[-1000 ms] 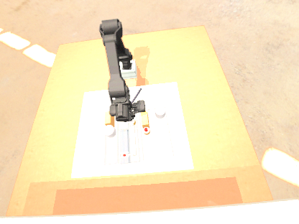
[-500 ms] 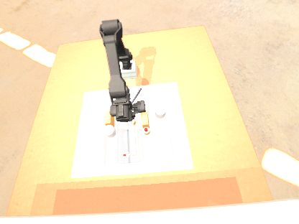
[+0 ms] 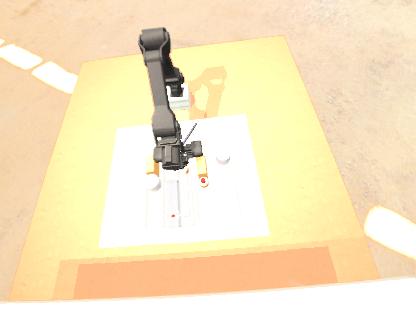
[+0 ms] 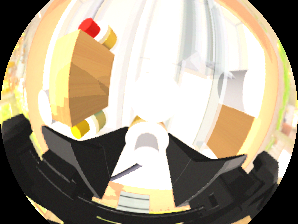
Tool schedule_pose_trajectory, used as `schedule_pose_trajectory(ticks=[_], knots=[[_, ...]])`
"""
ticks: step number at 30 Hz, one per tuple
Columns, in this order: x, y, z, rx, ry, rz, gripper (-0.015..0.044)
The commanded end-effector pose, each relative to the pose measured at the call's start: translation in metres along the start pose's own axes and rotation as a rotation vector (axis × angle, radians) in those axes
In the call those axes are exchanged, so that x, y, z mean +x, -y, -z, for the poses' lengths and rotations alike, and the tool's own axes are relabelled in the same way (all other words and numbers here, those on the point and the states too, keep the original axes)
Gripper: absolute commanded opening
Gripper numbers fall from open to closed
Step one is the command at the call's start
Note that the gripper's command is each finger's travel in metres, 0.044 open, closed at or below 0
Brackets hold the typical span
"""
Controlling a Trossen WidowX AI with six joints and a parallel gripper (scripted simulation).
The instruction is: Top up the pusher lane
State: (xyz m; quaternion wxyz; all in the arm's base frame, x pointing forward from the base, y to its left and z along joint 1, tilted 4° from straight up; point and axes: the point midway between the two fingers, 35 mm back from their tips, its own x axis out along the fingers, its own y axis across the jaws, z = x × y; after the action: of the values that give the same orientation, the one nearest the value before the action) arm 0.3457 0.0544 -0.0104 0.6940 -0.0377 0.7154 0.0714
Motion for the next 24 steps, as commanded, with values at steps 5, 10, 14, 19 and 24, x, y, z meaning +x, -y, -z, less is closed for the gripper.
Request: schedule_pose_trajectory(ticks=[5,10,14,19,24], knots=[[0.001,0.0002,-0.0037,0.002,0.02,0.003,0.0],[0.001,0.0002,-0.0029,0.002,0.02,0.003,0.0],[0.001,0.0002,-0.0022,0.002,0.02,0.003,0.0],[0.0011,0.0002,-0.0014,0.002,0.02,0.003,0.0],[0.0011,0.0002,-0.0005,0.002,0.02,0.003,0.0]])
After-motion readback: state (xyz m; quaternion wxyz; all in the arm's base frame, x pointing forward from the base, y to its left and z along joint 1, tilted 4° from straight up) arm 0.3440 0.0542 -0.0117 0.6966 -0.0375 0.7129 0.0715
